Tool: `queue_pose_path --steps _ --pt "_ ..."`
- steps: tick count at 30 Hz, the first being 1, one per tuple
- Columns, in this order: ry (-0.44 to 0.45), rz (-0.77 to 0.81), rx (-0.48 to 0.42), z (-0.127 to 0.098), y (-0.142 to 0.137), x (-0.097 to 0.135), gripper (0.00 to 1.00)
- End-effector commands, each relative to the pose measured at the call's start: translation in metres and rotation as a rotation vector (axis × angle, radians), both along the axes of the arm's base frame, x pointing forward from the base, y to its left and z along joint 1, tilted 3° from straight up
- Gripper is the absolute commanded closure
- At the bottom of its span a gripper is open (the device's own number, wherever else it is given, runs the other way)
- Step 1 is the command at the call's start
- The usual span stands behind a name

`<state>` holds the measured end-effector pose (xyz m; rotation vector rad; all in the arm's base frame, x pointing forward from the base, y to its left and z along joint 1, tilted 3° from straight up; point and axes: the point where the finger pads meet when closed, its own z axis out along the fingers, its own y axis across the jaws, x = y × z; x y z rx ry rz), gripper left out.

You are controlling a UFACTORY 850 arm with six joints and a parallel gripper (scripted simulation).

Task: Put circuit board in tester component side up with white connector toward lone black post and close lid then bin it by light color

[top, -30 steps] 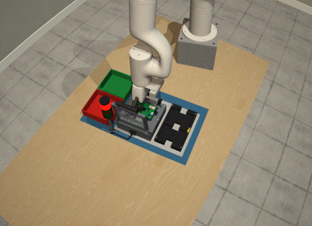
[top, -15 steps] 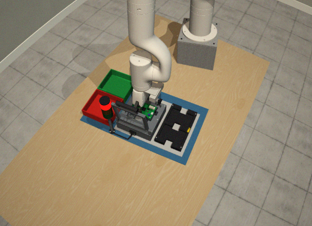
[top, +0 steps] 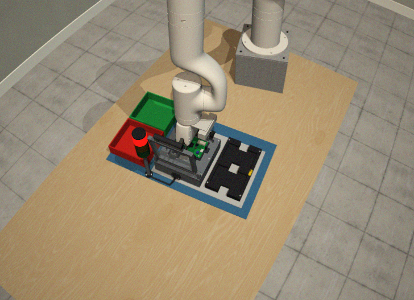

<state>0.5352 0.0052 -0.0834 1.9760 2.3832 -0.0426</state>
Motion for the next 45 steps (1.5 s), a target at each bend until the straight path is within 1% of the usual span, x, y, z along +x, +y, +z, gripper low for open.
queue_pose_path --steps 1,14,15,28,29,42,43,45 --pt "-0.003 0.000 -0.002 0.0002 0.0000 0.0009 0.05" --pt "-0.003 0.000 -0.002 0.0002 0.0000 0.0009 0.05" --pt "-0.003 0.000 -0.002 0.0002 0.0000 0.0009 0.11" --pt "-0.003 0.000 -0.002 0.0002 0.0000 0.0009 0.11" --pt "-0.003 0.000 -0.002 0.0002 0.0000 0.0009 0.15" --pt "-0.003 0.000 -0.002 0.0002 0.0000 0.0009 0.15" --pt "-0.003 0.000 -0.002 0.0002 0.0000 0.0009 0.18" --pt "-0.003 0.000 -0.002 0.0002 0.0000 0.0009 0.18"
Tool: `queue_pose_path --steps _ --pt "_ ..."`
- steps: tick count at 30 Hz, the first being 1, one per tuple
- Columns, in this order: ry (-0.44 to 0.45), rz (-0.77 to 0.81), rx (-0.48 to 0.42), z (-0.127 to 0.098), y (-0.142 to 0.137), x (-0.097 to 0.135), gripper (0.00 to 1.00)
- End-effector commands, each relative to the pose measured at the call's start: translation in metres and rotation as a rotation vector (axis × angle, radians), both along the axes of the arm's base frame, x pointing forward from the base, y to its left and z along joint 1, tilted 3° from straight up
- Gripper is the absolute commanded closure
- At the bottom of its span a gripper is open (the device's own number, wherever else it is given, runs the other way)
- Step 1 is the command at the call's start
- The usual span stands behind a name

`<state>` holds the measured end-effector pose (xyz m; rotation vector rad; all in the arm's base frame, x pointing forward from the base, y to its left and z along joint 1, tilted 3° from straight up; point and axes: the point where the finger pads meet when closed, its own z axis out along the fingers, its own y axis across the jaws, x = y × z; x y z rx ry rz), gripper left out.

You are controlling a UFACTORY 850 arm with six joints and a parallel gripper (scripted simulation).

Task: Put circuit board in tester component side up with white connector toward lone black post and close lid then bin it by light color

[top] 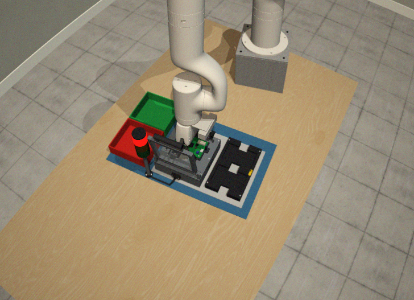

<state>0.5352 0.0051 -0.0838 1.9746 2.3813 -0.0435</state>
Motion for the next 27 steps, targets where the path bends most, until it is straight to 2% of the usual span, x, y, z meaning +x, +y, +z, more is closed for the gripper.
queue_pose_path --steps 1,27 --pt "-0.002 0.000 0.000 0.0006 0.0001 0.0008 0.18" --pt "-0.002 0.000 0.000 0.0006 0.0001 0.0008 0.21"
